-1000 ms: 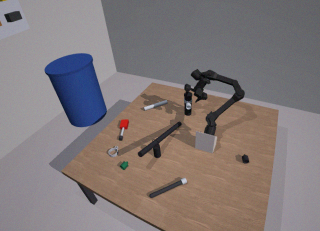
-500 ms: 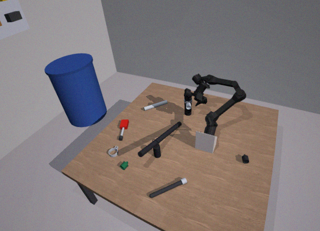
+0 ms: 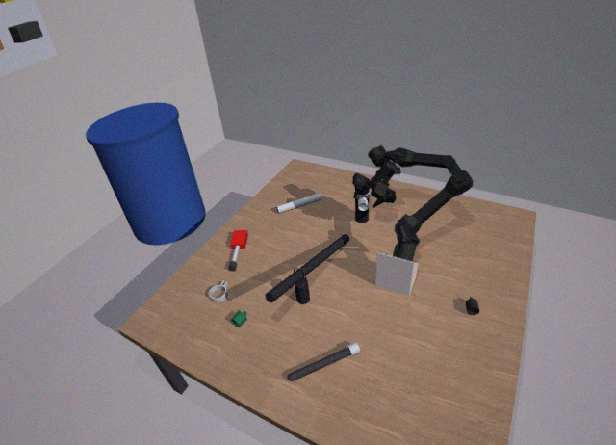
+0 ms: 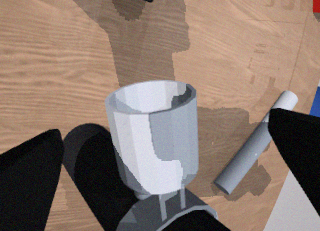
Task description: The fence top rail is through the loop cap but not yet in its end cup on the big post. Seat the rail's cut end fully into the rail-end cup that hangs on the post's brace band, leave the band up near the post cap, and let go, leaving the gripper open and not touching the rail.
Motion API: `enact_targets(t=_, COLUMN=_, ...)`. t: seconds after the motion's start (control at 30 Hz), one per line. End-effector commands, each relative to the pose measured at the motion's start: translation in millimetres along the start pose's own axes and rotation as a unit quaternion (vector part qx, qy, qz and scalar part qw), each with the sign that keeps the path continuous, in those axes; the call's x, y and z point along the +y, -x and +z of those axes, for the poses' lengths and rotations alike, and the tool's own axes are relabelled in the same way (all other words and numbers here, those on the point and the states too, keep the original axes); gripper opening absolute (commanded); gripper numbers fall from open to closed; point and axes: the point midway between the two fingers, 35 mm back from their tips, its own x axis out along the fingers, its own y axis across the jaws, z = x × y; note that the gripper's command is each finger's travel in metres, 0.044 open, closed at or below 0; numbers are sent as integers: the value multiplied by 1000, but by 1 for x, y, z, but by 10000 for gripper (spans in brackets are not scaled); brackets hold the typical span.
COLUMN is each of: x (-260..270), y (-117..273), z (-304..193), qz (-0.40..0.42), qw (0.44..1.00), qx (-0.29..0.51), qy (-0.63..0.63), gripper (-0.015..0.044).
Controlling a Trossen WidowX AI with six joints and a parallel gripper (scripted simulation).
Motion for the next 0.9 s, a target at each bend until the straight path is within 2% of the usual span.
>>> enact_targets(t=0.0, x=0, y=-8, z=1, qz=1, qw=1000, qx=-3, qy=2, gripper=440)
enact_targets(t=0.87, x=3, y=-51, z=2, qz=1, qw=1000, qx=-2, qy=2, gripper=440)
